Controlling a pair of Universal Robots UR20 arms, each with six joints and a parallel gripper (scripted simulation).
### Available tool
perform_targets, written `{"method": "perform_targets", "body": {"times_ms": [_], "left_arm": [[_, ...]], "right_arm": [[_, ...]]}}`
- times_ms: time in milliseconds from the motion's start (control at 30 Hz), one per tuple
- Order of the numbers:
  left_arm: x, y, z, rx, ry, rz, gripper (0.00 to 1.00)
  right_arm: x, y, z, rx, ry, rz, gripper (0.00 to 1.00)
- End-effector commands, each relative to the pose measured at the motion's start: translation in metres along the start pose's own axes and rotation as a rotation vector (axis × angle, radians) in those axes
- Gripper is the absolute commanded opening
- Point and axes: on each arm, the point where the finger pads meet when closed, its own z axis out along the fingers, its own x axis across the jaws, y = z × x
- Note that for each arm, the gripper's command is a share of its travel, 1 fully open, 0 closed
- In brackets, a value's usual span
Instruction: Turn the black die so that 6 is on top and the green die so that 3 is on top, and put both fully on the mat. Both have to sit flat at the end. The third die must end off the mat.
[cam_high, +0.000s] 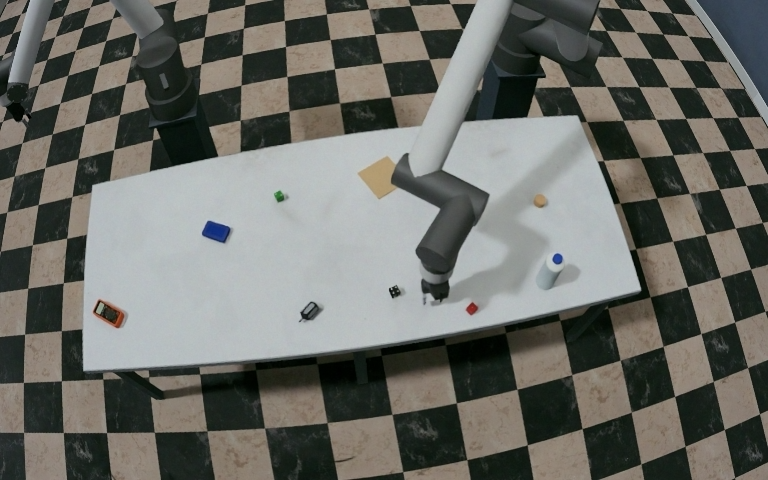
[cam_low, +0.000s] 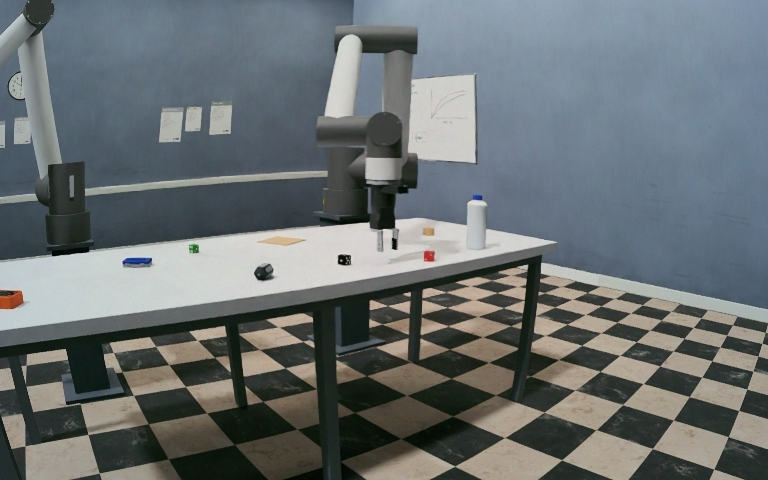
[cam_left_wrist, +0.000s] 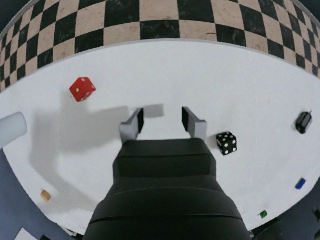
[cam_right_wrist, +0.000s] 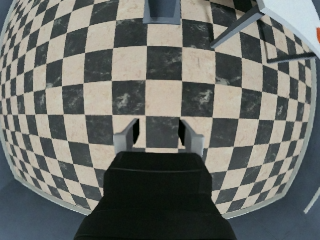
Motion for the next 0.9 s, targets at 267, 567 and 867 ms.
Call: {"method": "perform_targets", "body": {"times_ms": [267, 567, 867], "left_arm": [[-0.088, -0.040, -0.002, 0.002, 0.002, 0.001, 1.00], [-0.116, -0.052, -0.002, 0.002, 0.002, 0.001, 1.00], [-0.124, -0.055, -0.002, 0.002, 0.002, 0.001, 1.00]], "right_arm": [[0.000, 0.000, -0.001, -0.001, 0.000, 0.000, 1.00], [0.000, 0.000, -0.001, -0.001, 0.000, 0.000, 1.00], [0.000, 0.000, -0.001, -0.001, 0.000, 0.000, 1.00]]}}
